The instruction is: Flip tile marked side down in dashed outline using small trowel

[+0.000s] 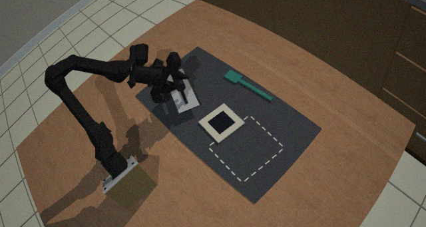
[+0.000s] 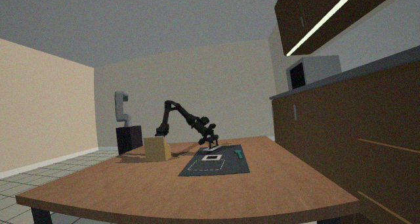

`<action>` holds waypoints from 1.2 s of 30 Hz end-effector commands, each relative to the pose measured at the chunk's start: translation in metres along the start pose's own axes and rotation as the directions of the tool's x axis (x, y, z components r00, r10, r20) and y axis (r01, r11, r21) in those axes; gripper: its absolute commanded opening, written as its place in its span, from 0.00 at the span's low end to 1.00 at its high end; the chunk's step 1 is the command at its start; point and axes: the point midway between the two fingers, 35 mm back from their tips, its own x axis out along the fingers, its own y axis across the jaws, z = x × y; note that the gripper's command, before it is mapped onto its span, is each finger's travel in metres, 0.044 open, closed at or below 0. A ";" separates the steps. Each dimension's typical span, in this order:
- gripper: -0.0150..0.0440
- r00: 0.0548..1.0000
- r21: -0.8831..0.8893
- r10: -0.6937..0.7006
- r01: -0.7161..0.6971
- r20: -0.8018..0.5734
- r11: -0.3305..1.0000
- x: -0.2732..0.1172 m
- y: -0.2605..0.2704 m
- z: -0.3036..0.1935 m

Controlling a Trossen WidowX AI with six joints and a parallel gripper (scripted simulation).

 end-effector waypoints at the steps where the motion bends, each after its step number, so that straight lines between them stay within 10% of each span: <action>1: 0.25 1.000 0.000 -0.021 0.021 0.019 1.000 -0.018 -0.023 0.005; 36: 0.25 0.963 -0.083 0.003 0.020 0.268 0.996 0.021 -0.032 -0.029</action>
